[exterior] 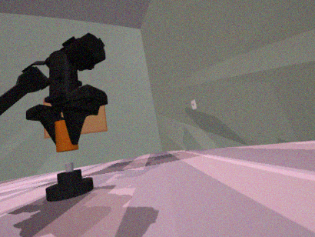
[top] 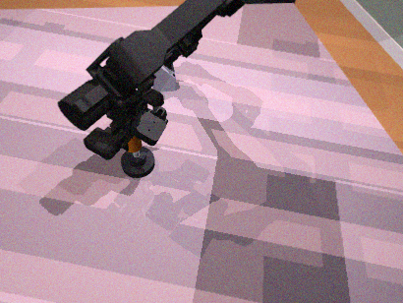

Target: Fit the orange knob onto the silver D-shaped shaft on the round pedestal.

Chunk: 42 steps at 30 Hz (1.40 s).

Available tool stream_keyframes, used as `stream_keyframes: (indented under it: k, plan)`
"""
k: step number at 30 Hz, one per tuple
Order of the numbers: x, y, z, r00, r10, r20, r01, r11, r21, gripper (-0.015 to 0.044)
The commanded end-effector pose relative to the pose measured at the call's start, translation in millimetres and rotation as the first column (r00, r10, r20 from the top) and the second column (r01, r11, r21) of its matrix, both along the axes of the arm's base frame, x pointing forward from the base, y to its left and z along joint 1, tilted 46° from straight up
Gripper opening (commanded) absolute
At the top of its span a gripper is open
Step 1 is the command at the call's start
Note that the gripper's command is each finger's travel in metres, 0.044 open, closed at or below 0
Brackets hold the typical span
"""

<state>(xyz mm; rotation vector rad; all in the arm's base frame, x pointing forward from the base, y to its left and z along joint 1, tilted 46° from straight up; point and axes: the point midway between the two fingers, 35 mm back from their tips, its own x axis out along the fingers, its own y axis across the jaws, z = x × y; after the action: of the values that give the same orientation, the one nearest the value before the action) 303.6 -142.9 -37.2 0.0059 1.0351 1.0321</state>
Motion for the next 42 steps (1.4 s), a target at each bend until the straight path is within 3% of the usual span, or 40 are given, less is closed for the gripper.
stream_keyframes:
  k: [1,42]
  plan:
    - [0,-1,0,0.999,0.037,0.036,-0.037,0.999,-0.011,0.0]
    - [3,30,-25,0.998,0.042,0.041,-0.041,0.999,-0.01,0.0]
